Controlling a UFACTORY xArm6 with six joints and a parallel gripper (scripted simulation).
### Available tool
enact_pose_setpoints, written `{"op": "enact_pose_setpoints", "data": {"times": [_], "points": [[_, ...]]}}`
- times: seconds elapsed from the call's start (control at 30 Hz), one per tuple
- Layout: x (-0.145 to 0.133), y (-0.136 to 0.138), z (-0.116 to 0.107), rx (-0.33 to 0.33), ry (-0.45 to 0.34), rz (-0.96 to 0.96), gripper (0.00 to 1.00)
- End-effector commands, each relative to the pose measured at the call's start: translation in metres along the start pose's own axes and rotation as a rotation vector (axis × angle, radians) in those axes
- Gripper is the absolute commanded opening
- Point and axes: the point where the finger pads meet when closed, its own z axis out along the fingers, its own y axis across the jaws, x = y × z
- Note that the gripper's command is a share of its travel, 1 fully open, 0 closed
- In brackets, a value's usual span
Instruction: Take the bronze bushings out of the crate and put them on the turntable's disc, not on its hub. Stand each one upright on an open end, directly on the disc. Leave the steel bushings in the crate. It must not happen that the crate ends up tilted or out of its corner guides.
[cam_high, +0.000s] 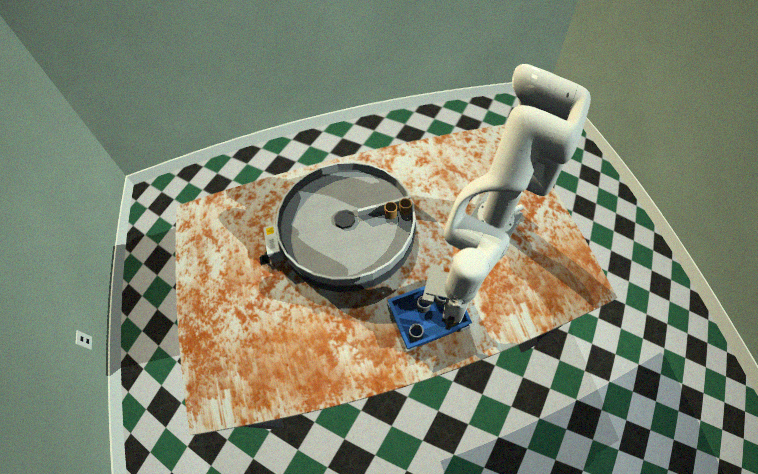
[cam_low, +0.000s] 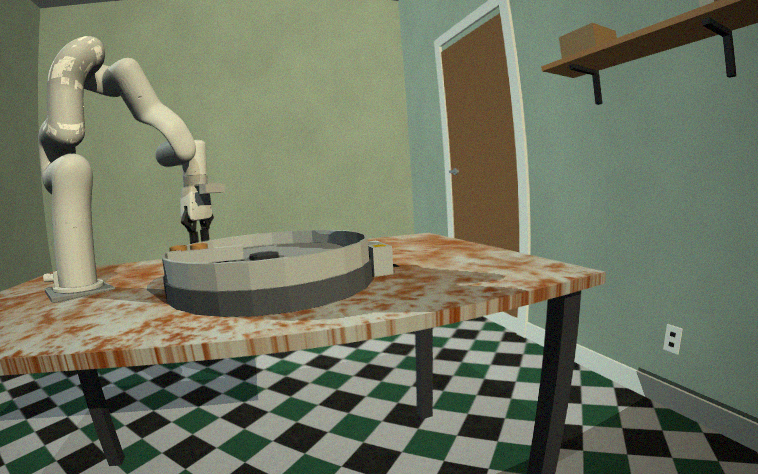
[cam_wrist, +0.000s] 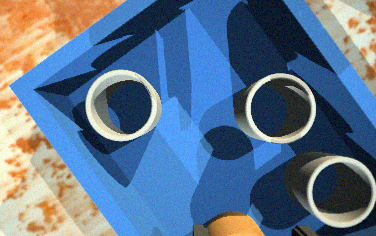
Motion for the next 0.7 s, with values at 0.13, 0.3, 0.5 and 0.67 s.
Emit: {"op": "enact_pose_setpoints", "data": {"times": [0.13, 0.3, 0.5, 0.67], "points": [[0.0003, -0.0012, 0.0059, 0.003, 0.001, 0.000, 0.48], [0.0003, -0.0012, 0.0060, 0.003, 0.001, 0.000, 0.48], [0.0003, -0.0012, 0.0060, 0.003, 0.001, 0.000, 0.48], [0.0003, -0.0012, 0.0075, 0.003, 0.001, 0.000, 0.48]]}}
